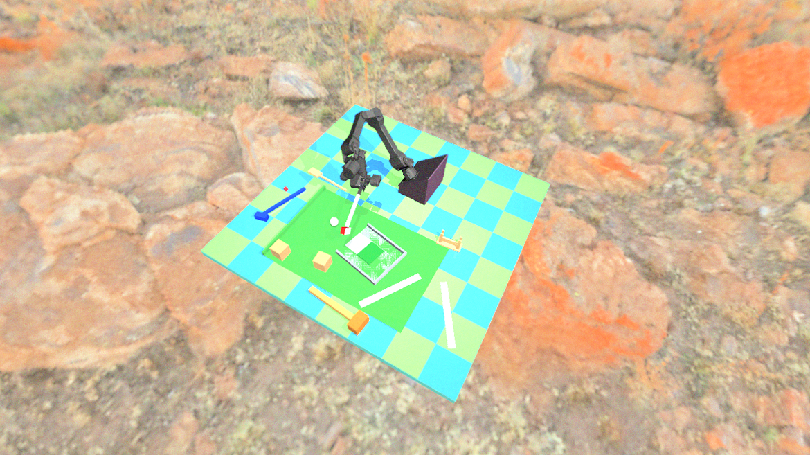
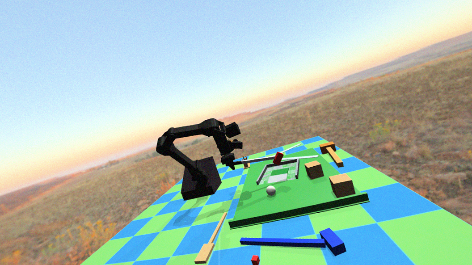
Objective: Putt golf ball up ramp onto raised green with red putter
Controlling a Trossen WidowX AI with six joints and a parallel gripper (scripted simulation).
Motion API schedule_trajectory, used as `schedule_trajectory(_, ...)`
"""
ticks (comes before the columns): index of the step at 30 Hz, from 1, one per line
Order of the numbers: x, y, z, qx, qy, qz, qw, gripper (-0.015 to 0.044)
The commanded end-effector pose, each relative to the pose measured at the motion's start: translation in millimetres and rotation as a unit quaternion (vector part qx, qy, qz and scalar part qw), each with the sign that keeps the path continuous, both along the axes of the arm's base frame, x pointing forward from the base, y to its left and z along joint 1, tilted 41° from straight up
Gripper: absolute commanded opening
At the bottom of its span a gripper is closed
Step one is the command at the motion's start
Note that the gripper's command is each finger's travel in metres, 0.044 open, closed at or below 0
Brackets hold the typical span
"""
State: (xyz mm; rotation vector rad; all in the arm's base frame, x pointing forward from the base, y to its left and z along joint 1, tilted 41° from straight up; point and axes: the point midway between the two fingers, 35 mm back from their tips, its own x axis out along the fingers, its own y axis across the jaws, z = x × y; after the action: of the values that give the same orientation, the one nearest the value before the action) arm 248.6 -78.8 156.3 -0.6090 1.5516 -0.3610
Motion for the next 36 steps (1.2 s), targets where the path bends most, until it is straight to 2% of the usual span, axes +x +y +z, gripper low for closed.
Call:
schedule_trajectory(1,-17,-17,17,-0.014,-0.035,-0.054,0.998,0.0)
schedule_trajectory(11,-67,-52,52,-0.053,-0.11,-0.19,0.974,0.0)
schedule_trajectory(36,-71,-84,17,-0.055,-0.112,-0.192,0.973,0.0)
